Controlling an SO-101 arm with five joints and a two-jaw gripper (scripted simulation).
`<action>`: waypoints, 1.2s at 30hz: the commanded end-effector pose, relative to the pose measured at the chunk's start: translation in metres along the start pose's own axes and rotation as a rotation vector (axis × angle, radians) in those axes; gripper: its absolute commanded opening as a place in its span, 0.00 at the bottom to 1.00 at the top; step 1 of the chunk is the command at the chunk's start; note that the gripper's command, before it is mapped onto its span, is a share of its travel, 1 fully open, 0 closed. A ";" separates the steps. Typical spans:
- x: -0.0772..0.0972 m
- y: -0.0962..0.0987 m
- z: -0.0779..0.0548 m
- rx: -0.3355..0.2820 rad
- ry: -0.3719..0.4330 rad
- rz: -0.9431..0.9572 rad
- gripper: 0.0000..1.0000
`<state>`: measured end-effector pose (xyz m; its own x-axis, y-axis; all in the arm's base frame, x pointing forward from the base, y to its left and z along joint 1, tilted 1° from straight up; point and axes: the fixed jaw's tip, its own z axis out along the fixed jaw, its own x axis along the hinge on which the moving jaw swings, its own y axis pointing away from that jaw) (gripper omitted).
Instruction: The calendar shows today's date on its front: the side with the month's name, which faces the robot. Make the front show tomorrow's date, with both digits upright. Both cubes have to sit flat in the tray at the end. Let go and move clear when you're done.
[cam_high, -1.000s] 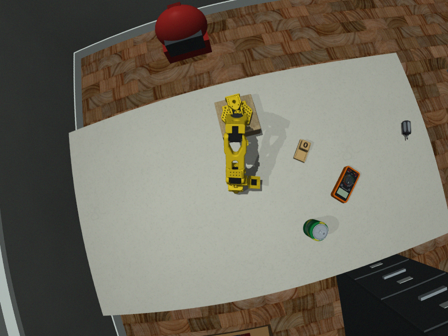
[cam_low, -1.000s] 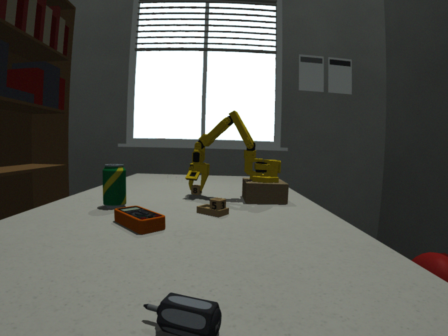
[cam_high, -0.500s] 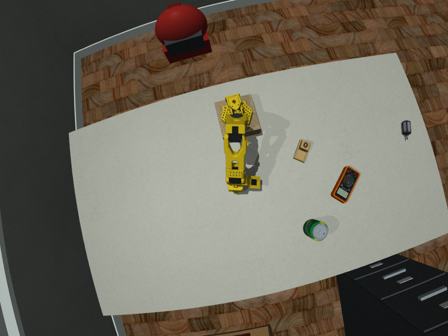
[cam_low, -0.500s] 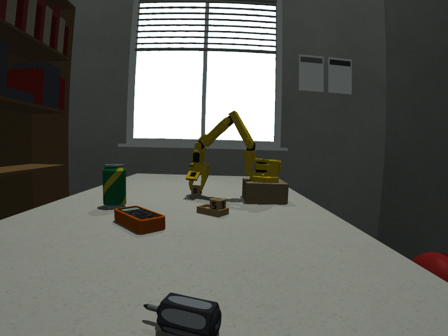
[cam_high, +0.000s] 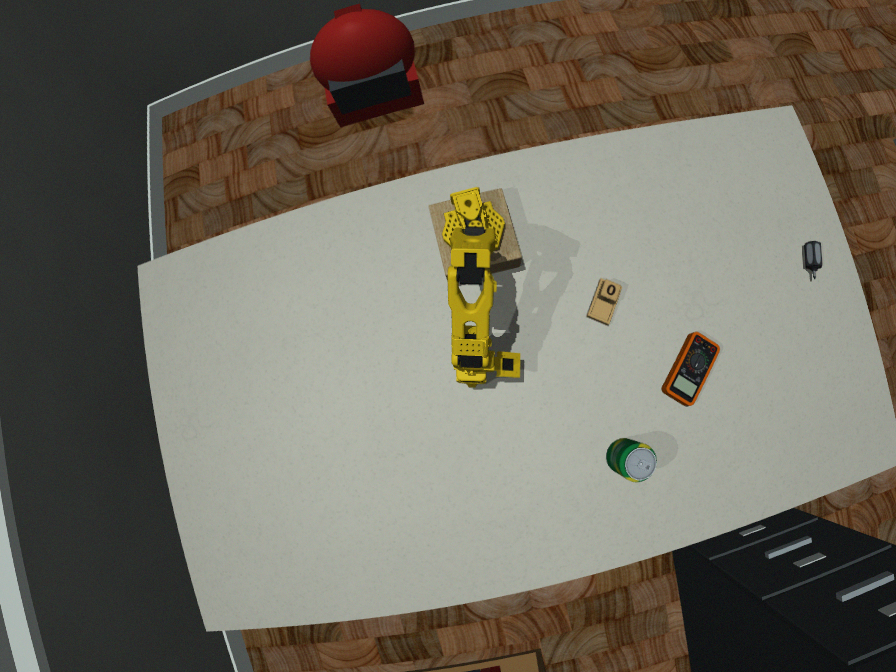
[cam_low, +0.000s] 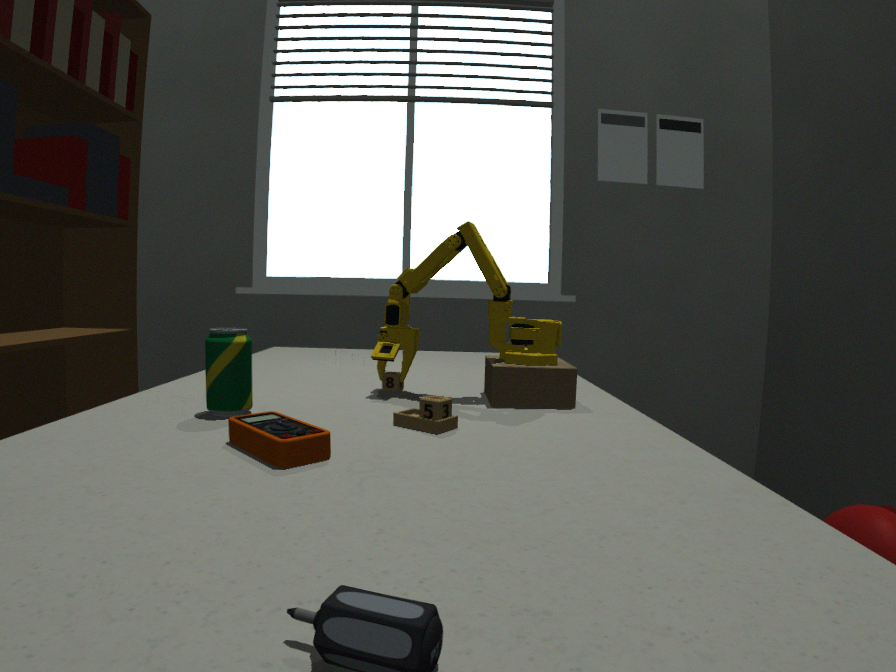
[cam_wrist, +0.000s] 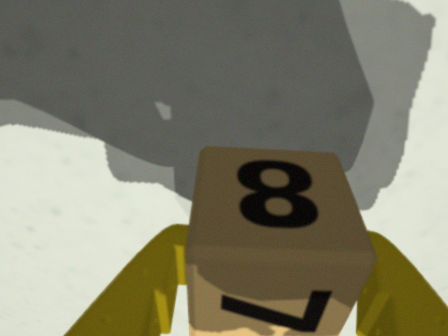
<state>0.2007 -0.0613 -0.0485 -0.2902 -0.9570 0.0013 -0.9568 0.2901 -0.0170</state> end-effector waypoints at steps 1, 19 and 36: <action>0.002 0.003 0.003 -0.011 -0.001 0.003 0.23; 0.002 0.003 0.003 -0.011 -0.001 0.003 0.36; 0.002 0.001 -0.016 -0.011 -0.001 0.003 0.36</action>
<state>0.1969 -0.0602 -0.0447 -0.2902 -0.9570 0.0014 -0.9569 0.2902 0.0084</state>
